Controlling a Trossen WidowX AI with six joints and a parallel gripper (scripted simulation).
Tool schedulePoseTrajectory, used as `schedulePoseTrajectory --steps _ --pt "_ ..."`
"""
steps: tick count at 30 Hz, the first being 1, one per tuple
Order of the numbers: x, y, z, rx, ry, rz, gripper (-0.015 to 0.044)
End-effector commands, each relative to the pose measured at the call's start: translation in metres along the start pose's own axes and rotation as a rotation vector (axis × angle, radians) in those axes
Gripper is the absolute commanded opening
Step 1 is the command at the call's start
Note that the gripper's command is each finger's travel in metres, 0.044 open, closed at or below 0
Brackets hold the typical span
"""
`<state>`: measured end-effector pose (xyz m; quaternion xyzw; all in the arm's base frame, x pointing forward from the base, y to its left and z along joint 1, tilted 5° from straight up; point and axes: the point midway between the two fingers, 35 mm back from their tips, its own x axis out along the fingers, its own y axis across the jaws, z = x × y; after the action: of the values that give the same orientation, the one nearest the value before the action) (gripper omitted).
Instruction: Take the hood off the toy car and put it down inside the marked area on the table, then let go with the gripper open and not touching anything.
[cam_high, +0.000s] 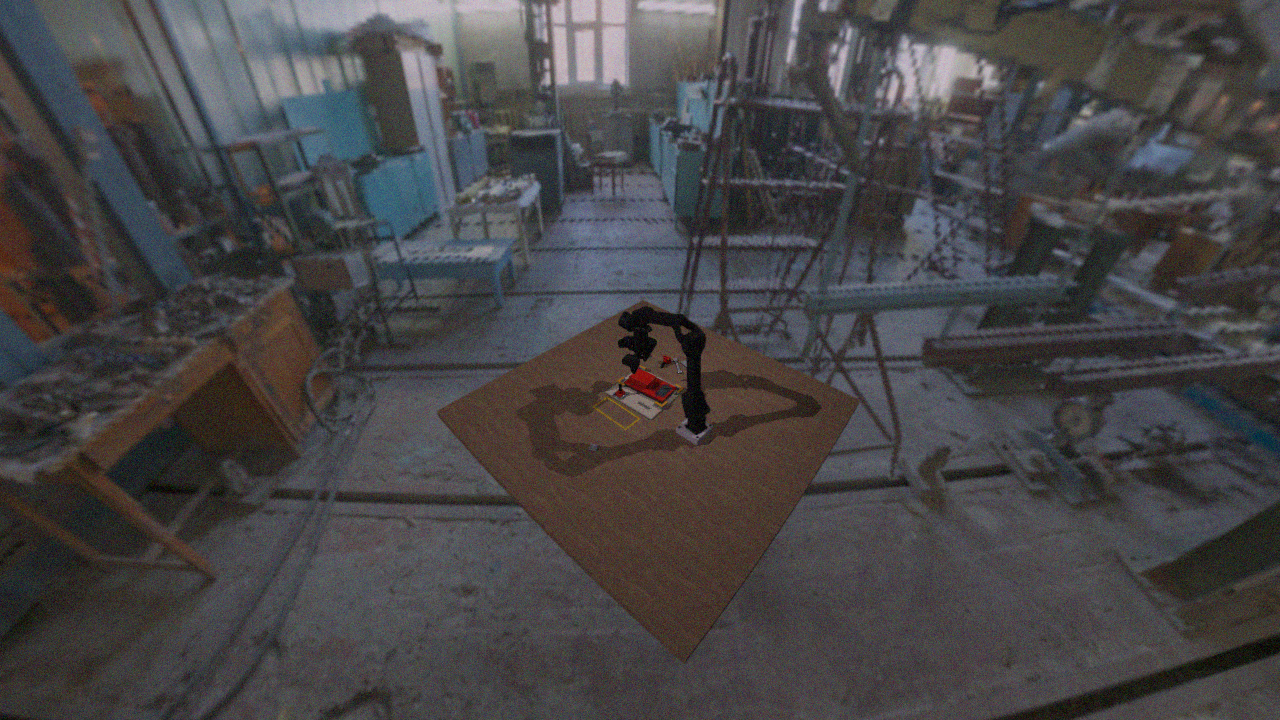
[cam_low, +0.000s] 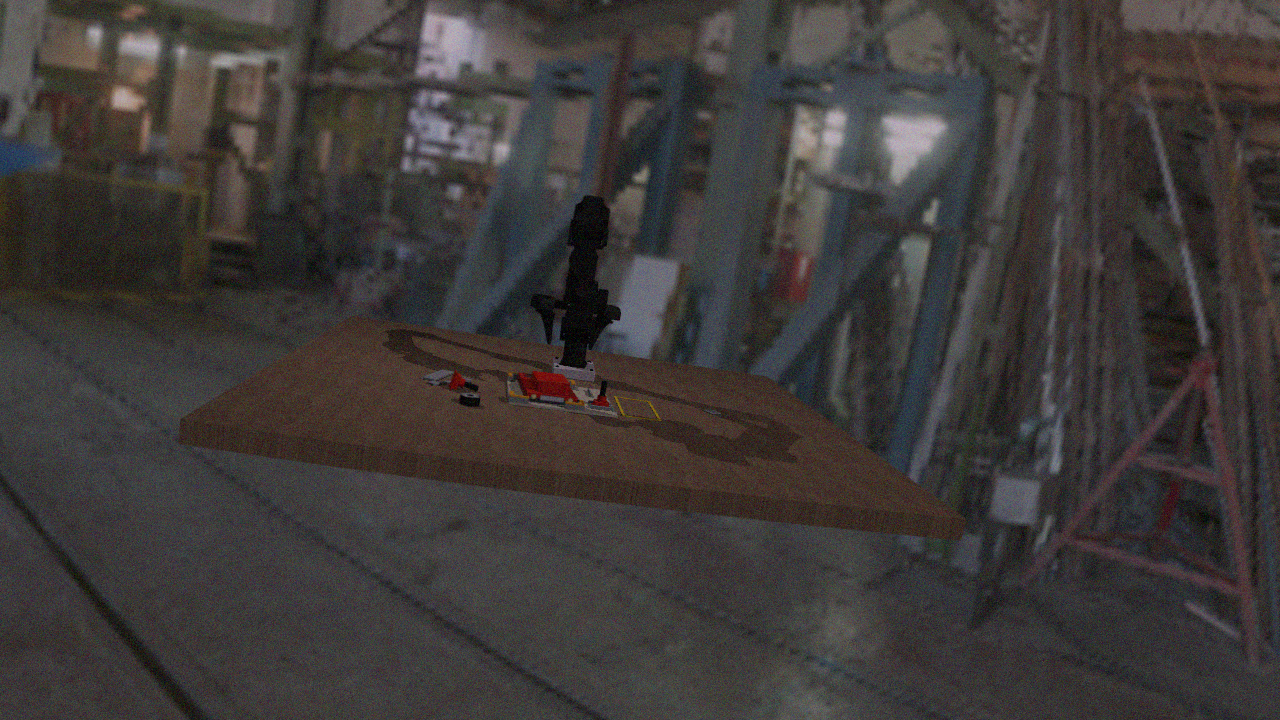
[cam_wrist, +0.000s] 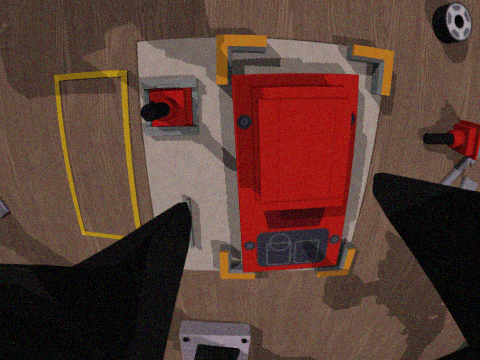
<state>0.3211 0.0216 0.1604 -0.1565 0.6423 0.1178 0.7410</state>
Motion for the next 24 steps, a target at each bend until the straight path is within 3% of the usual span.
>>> schedulePoseTrajectory --steps 1,24 --pt "0.015 -0.028 -0.004 0.11 0.033 0.014 0.044" --pt "0.029 -0.029 -0.003 0.11 0.033 0.014 0.044"
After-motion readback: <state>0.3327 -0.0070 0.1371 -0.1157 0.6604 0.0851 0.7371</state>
